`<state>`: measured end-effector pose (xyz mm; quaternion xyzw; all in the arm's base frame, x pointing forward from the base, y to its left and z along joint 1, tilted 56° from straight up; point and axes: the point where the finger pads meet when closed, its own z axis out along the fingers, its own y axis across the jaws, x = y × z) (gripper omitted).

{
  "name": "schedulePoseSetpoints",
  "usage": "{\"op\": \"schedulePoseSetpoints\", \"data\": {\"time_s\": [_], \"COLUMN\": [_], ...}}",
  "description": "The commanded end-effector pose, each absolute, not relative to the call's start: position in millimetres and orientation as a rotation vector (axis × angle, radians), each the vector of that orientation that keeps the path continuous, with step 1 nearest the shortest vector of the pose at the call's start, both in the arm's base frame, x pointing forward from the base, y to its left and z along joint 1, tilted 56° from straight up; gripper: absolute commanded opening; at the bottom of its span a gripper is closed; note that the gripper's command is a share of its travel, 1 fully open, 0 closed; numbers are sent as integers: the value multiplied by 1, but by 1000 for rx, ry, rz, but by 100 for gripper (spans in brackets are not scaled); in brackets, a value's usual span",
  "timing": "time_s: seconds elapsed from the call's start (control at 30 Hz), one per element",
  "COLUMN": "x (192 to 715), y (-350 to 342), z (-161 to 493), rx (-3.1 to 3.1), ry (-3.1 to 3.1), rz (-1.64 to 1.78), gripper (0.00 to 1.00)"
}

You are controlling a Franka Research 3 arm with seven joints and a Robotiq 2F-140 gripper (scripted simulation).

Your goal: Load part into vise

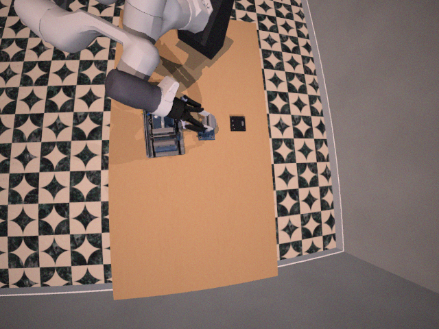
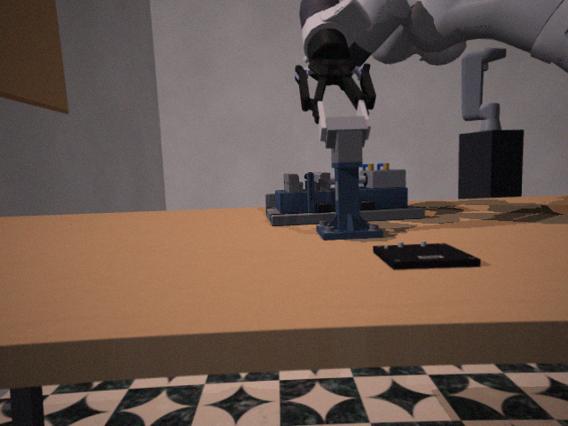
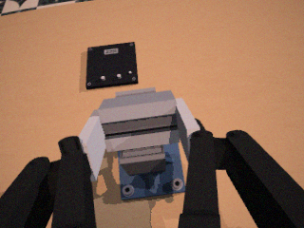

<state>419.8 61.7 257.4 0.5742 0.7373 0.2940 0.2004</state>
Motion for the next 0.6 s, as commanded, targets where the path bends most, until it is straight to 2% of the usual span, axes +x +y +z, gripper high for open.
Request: {"op": "schedulePoseSetpoints", "data": {"time_s": [0.0,0.57], "x": [417,405], "y": [64,74], "z": [259,269], "rx": [1614,1614], "ry": [2059,2059], "rz": [824,824], "gripper": [0,0]}}
